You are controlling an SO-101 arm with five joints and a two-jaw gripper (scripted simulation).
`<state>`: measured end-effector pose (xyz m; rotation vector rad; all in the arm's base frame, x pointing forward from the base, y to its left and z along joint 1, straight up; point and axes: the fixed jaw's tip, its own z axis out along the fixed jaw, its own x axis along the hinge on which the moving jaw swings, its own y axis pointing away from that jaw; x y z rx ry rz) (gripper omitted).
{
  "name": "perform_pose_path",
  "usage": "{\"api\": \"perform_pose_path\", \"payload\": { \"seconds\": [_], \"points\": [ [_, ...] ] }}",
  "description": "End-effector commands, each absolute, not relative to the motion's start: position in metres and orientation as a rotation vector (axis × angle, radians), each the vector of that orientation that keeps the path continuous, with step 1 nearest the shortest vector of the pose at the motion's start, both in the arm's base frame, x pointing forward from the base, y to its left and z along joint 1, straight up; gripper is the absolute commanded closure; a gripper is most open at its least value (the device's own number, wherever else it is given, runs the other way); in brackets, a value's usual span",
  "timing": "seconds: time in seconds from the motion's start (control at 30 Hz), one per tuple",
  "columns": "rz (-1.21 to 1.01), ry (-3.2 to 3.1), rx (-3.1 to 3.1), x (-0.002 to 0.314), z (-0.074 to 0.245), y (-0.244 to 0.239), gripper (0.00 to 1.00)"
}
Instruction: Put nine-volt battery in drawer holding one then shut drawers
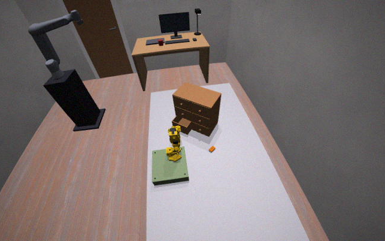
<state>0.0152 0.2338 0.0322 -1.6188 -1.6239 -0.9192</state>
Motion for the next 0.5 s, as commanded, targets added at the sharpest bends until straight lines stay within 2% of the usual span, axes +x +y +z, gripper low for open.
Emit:
{"api": "perform_pose_path", "payload": {
  "seconds": [0.0,0.47],
  "points": [
    [-0.93,-1.598,-1.62,0.017,0.034,0.236,0.79],
    [-0.961,-1.559,-1.637,0.025,0.018,0.242,0.79]
  ]
}}
